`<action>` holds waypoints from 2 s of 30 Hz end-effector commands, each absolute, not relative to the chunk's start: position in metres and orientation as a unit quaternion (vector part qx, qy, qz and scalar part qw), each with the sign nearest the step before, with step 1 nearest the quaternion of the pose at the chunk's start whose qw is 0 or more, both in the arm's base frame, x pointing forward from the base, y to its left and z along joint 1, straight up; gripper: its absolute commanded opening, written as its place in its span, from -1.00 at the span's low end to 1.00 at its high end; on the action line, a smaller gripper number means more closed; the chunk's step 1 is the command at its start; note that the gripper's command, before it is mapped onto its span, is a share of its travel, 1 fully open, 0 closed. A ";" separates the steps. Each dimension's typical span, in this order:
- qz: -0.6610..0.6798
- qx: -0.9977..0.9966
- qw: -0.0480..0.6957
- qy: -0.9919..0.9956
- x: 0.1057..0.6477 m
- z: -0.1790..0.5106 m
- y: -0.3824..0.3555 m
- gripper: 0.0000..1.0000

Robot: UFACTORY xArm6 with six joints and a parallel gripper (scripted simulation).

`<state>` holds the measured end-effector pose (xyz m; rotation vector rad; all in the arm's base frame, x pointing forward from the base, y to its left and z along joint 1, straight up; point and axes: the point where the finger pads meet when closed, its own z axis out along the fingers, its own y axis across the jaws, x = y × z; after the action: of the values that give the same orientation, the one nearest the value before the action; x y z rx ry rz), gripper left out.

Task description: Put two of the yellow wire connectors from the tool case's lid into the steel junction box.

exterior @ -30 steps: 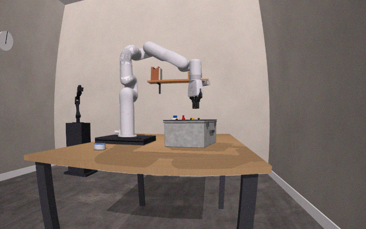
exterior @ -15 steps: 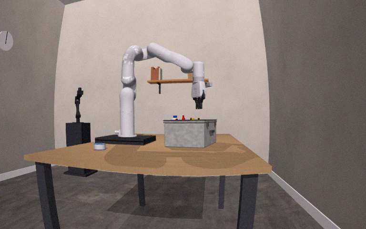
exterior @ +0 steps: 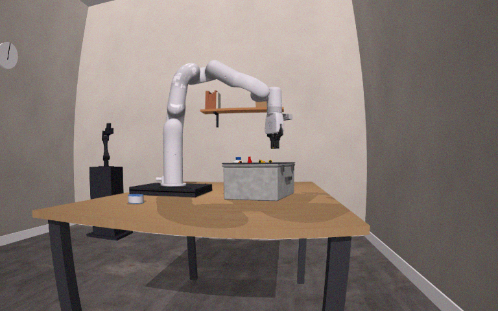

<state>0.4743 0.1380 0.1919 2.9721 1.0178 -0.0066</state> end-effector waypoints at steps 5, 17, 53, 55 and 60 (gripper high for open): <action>0.000 0.946 0.000 0.324 0.476 0.194 0.139 -0.93; 0.000 0.946 0.000 0.324 0.476 0.169 0.139 -0.93; 0.000 0.946 0.000 0.324 0.476 -0.003 0.139 -0.93; 0.000 0.946 0.000 0.324 0.476 -0.003 0.139 -0.93; 0.000 0.946 0.000 0.324 0.476 -0.003 0.139 -0.40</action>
<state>0.4745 0.1388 -0.0043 2.9718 1.0179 -0.0065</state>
